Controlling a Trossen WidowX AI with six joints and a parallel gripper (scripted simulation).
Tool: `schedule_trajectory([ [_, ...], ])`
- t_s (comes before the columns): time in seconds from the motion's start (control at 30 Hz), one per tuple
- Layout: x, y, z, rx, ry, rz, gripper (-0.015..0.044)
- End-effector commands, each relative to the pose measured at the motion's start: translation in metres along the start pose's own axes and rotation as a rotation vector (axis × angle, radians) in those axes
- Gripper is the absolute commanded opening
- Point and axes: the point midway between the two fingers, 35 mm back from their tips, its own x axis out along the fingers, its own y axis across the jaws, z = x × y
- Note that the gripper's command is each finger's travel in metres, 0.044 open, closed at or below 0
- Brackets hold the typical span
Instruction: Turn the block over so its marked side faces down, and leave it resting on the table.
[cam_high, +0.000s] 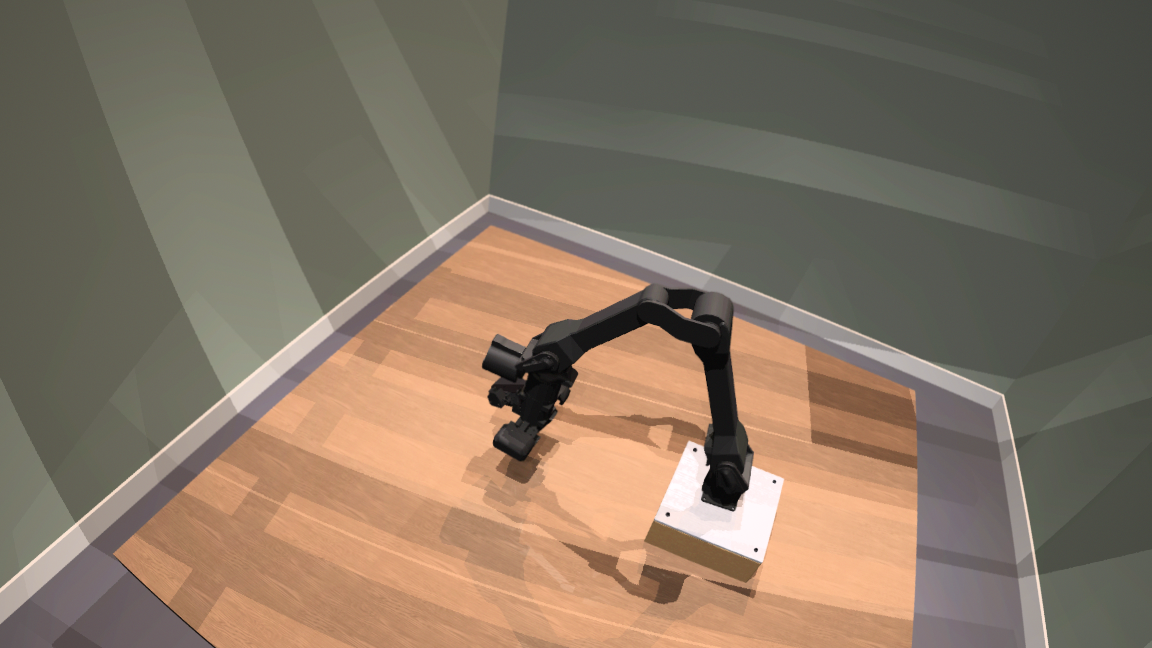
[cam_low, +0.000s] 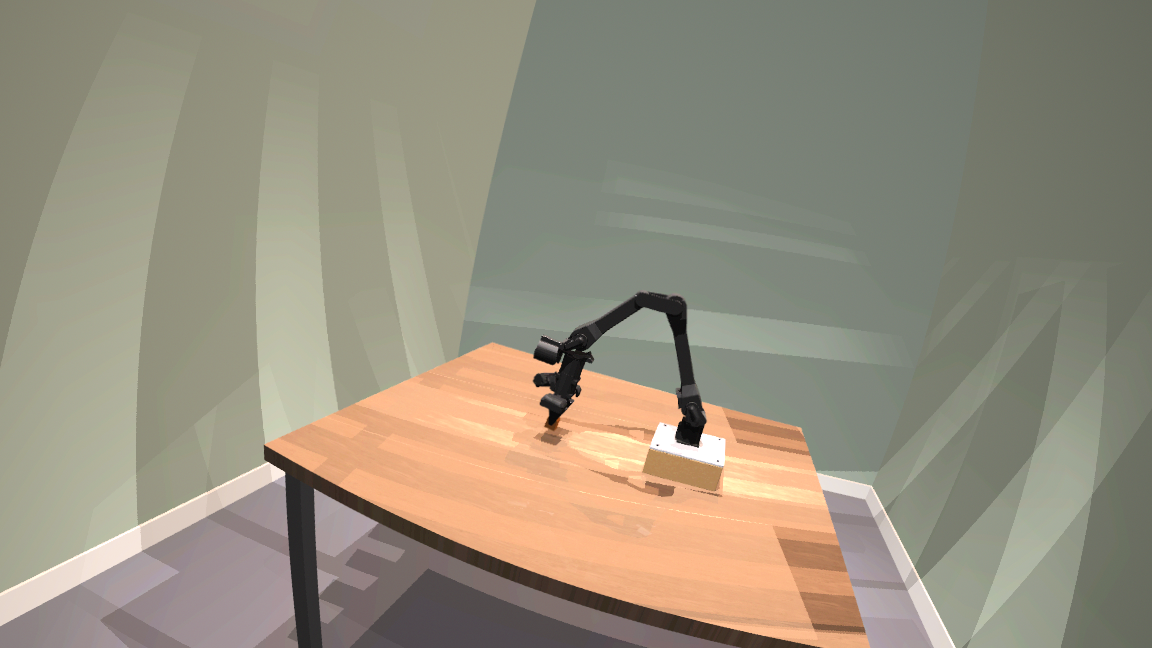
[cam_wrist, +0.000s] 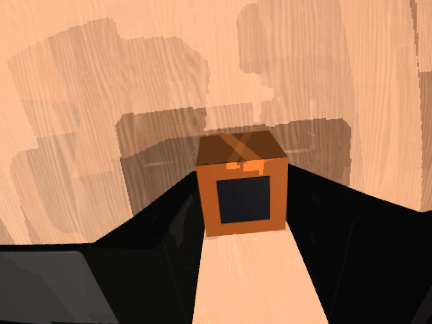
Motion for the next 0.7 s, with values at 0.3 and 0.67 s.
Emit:
schedule_trajectory([
  [0.3,0.0026,0.0000,0.0000,-0.002,-0.197,0.000,0.0000],
  [0.67,0.0009,-0.0005,-0.0047,0.000,-0.364,-0.002,0.0000],
])
